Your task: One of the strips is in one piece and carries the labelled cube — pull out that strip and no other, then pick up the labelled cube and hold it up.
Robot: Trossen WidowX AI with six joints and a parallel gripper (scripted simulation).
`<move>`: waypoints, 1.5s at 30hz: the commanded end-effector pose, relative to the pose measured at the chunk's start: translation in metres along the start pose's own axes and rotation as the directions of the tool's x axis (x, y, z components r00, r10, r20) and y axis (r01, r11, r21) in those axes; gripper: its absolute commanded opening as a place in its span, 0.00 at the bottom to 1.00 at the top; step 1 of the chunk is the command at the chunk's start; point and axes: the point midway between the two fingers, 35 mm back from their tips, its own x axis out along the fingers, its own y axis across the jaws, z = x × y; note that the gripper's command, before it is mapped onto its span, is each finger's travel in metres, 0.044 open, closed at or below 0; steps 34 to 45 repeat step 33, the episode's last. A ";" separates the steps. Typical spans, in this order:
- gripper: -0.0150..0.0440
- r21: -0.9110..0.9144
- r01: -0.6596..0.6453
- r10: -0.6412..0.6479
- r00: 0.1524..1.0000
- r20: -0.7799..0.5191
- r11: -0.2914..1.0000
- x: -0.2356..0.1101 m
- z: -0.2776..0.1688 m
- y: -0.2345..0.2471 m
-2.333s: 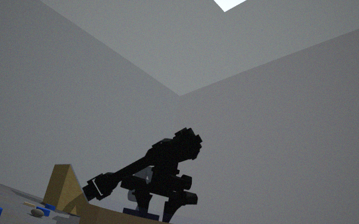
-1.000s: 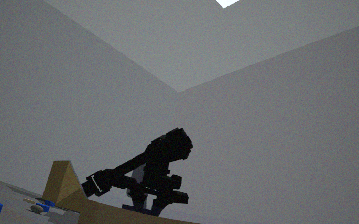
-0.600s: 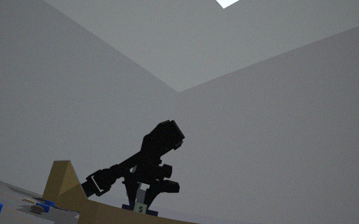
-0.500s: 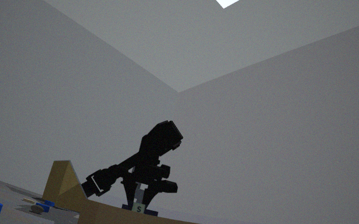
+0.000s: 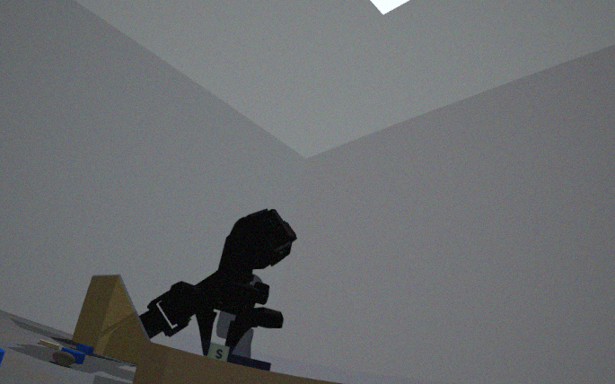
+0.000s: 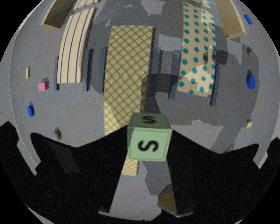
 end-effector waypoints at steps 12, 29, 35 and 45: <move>0.25 -0.012 0.006 -0.006 1.000 0.007 1.000 -0.037 -0.004 0.000; 0.25 -0.012 0.006 -0.006 1.000 0.007 1.000 -0.037 -0.004 0.000; 0.25 -0.012 0.006 -0.006 1.000 0.007 1.000 -0.037 -0.004 0.000; 0.25 -0.012 0.006 -0.006 1.000 0.007 1.000 -0.037 -0.004 0.000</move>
